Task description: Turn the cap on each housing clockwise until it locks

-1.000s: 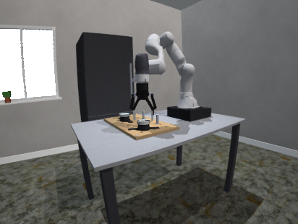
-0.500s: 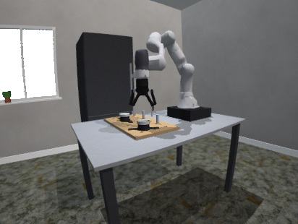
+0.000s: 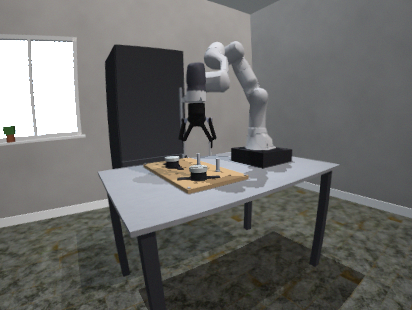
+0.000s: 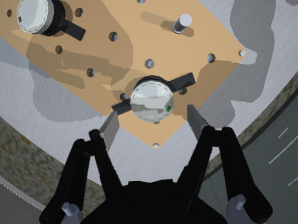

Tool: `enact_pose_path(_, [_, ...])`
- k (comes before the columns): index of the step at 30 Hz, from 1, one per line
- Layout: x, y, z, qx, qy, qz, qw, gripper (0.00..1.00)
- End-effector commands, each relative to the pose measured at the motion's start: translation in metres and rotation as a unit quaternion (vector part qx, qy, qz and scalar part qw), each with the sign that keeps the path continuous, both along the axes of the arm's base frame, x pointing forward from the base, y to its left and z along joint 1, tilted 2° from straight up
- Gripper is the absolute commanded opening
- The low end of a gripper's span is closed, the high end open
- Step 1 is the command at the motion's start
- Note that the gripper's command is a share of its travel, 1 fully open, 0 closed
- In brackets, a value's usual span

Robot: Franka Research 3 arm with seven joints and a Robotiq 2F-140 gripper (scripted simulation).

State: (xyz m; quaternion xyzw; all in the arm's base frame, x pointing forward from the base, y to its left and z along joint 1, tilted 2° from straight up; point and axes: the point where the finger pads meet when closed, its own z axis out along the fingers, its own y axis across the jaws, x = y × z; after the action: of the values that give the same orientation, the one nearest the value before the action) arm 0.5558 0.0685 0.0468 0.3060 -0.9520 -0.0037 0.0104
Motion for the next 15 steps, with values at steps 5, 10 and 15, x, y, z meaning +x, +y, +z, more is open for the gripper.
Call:
enact_pose_path(5, [-0.0025,-0.0017,0.0064,-0.001,0.005,0.006,1.000,0.78])
enact_pose_path(10, [-0.0025,-0.0017,0.0085,-0.001,0.005,0.006,1.000,0.78])
enact_pose_path(15, [-0.0025,-0.0017,0.0089,-0.001,0.005,0.006,1.000,0.78])
